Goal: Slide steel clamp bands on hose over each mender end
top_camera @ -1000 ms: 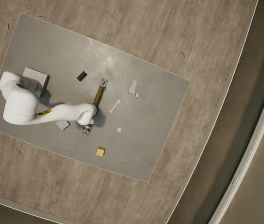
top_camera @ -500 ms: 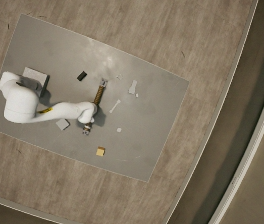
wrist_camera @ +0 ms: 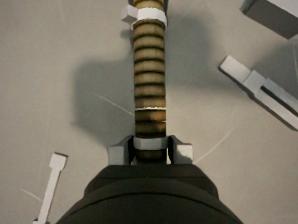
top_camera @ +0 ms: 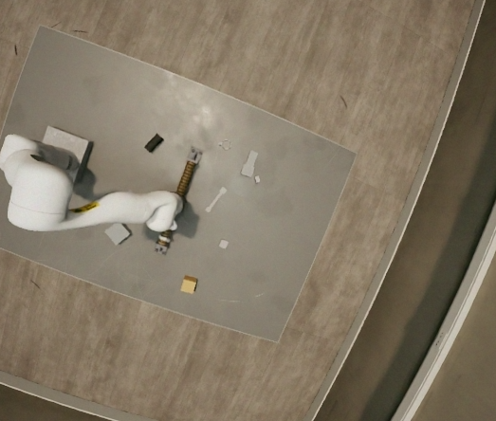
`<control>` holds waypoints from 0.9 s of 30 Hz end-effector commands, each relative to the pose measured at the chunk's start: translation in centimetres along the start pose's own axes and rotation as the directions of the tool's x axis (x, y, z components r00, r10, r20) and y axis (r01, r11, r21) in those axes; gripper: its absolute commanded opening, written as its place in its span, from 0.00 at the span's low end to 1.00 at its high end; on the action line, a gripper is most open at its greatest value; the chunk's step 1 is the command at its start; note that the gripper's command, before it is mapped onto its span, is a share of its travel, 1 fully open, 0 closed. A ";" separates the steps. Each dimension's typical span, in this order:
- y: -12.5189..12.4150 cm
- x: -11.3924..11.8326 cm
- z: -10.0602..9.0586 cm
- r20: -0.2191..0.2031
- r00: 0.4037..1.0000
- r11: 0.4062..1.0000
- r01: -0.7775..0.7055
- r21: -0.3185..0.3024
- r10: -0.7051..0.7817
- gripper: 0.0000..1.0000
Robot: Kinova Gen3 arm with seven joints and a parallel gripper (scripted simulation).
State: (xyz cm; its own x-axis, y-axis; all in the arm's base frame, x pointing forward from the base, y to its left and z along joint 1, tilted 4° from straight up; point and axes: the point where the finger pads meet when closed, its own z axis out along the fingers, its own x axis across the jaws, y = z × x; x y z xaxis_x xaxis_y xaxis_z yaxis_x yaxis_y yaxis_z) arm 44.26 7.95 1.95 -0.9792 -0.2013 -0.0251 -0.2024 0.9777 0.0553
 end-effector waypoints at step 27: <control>0.3 0.1 -0.3 0.000 1.000 1.000 -0.005 0.000 0.005 0.75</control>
State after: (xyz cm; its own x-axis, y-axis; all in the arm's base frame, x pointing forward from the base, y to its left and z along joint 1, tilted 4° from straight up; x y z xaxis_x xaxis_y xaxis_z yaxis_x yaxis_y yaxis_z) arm 44.19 8.23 2.05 -0.9787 -0.2038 -0.0250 -0.2049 0.9772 0.0554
